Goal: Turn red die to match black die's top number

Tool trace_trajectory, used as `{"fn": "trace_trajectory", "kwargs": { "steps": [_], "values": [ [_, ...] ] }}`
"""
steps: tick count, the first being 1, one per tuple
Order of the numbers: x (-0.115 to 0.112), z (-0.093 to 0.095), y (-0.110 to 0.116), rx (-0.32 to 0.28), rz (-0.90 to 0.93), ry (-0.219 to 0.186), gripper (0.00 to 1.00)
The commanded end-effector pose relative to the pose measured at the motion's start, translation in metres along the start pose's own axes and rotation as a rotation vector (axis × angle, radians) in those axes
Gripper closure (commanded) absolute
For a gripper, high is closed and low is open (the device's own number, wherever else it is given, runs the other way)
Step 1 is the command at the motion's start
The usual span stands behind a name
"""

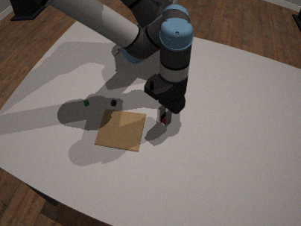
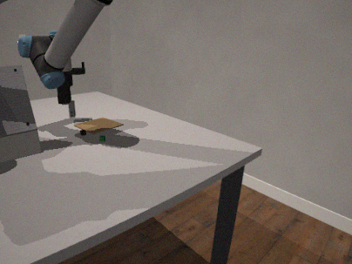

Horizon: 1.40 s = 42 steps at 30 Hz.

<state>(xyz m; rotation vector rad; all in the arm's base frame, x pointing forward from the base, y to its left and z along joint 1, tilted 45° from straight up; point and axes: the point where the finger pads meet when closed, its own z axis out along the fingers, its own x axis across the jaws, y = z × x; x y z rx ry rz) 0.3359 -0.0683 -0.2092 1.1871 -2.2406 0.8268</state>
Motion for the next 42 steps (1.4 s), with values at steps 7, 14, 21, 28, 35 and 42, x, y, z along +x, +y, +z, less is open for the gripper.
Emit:
{"fn": "trace_trajectory", "kwargs": {
  "steps": [7,14,21,28,35,42],
  "values": [
    [0.0,-0.04,-0.001,0.0,0.001,0.0,0.66],
    [0.0,-0.064,-0.001,0.0,0.001,0.0,0.66],
    [0.0,-0.08,-0.001,0.0,0.001,0.0,0.66],
    [0.0,-0.084,-0.001,0.0,0.001,0.0,0.66],
    [0.0,-0.084,-0.001,0.0,0.001,0.0,0.66],
    [0.0,-0.084,-0.001,0.0,0.0,0.0,0.66]
  ]
}}
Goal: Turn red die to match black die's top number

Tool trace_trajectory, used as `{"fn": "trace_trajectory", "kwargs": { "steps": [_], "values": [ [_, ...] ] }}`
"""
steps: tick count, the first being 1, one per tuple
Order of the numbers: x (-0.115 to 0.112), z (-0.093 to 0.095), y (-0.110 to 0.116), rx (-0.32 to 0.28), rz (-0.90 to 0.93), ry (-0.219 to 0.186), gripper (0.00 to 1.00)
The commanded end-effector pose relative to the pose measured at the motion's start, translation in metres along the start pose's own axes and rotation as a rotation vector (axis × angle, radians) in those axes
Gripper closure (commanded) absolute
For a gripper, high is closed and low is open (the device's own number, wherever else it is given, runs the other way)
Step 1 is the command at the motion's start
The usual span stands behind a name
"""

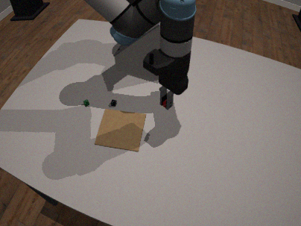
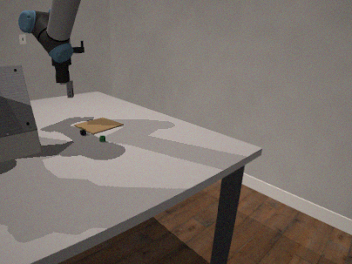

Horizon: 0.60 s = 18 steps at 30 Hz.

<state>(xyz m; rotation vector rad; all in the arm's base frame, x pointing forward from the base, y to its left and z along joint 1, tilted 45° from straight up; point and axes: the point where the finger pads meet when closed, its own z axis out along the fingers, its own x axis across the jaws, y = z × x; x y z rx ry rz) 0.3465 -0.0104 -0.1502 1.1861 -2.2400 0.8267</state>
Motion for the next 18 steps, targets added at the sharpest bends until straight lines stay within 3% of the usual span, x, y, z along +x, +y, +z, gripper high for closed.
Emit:
{"fn": "trace_trajectory", "kwargs": {
  "steps": [1,18],
  "values": [
    [-0.0002,-0.0004,-0.0003,0.001,-0.001,-0.001,0.66],
    [0.001,-0.0013,-0.0085,0.0,-0.108,-0.003,0.66]
  ]
}}
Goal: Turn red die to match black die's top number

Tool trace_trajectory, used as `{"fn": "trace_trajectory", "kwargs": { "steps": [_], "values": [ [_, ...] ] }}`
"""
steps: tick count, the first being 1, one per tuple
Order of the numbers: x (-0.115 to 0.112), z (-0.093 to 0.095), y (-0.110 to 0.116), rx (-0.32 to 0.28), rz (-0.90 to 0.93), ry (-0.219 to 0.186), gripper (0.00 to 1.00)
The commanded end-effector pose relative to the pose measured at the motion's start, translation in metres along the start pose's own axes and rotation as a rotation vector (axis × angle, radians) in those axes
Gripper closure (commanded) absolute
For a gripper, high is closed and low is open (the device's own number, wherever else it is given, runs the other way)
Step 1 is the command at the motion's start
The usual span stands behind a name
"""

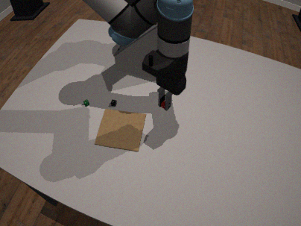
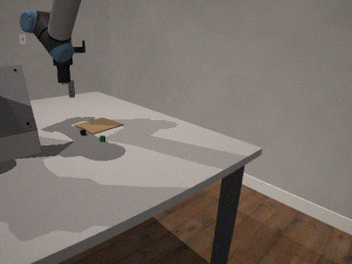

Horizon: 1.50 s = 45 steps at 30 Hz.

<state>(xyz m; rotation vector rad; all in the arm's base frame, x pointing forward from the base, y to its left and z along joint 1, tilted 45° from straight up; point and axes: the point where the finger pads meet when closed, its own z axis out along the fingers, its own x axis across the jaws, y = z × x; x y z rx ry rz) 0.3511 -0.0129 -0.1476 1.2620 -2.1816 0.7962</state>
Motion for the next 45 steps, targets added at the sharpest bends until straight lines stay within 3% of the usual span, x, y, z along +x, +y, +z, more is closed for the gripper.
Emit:
{"fn": "trace_trajectory", "kwargs": {
  "steps": [1,16,45],
  "values": [
    [0.001,-0.001,-0.004,0.001,-0.048,-0.003,0.66],
    [0.007,-0.003,-0.024,0.0,-0.341,-0.008,0.66],
    [0.039,-0.006,-0.066,0.006,-1.142,-0.011,0.66]
  ]
}}
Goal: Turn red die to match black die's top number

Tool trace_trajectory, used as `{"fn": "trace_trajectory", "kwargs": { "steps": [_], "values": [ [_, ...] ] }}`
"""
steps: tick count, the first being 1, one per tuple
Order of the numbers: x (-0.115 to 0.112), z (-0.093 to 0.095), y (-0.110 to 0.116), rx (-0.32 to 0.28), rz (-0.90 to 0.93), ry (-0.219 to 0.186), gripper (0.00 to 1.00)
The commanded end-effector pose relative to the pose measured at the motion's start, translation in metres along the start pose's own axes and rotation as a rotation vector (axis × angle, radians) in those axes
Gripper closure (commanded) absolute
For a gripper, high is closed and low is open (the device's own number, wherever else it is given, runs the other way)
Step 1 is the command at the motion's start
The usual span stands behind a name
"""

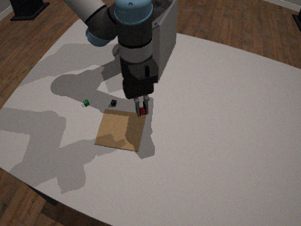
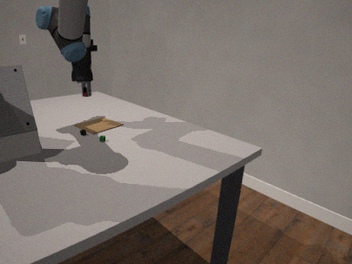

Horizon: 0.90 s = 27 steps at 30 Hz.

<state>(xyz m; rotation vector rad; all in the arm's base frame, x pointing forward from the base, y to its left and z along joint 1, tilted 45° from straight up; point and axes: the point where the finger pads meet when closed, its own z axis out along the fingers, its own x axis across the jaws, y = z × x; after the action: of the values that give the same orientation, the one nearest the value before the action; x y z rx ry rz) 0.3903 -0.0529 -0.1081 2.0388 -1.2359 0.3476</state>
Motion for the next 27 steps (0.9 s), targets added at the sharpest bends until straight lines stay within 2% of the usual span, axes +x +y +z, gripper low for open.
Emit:
{"fn": "trace_trajectory", "kwargs": {
  "steps": [1,5,18,27],
  "values": [
    [0.011,-0.001,0.003,0.014,-0.172,-0.003,0.66],
    [0.013,-0.001,0.004,0.014,-0.208,-0.002,0.66],
    [0.04,0.0,0.019,0.01,-0.615,0.003,0.66],
    [0.051,0.0,0.027,0.007,-0.773,0.005,0.66]
  ]
}}
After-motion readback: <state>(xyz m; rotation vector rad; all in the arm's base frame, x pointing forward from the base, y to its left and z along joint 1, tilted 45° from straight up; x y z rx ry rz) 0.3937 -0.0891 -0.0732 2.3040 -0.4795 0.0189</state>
